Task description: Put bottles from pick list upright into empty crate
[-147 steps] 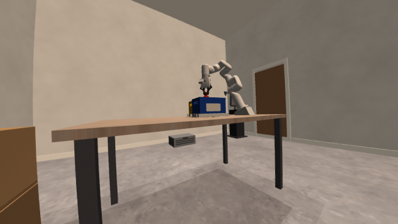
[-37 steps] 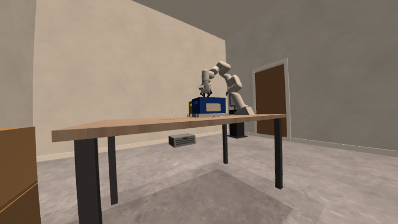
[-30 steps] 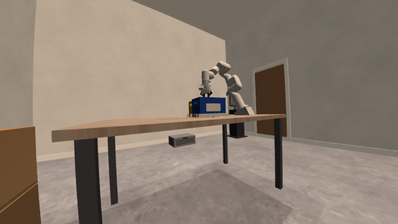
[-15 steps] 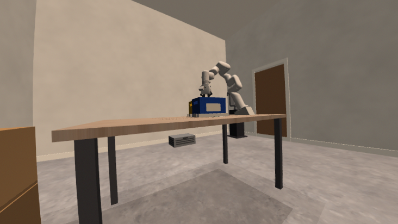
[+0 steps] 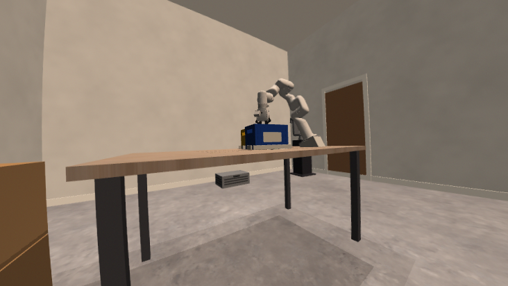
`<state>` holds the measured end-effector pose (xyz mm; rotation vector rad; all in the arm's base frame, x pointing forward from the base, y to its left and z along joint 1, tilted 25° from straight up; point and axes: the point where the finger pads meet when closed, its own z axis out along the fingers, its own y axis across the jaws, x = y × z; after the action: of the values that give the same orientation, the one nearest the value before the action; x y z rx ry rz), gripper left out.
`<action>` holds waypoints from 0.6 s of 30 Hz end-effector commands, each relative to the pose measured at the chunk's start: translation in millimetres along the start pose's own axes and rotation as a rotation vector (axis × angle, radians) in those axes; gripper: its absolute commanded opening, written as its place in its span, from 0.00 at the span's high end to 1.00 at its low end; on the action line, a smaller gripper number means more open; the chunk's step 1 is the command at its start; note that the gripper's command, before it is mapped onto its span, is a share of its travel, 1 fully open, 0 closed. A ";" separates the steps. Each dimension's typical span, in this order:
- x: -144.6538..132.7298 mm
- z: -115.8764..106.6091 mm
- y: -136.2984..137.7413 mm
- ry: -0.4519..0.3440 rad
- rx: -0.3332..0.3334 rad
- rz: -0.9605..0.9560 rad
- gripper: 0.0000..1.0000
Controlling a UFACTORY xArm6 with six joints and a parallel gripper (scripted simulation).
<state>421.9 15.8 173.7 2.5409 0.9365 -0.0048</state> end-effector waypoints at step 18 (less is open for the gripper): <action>1.1 6.9 1.0 0.004 -0.002 0.001 1.00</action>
<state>423.0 12.7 166.6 2.5409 0.9365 -0.0051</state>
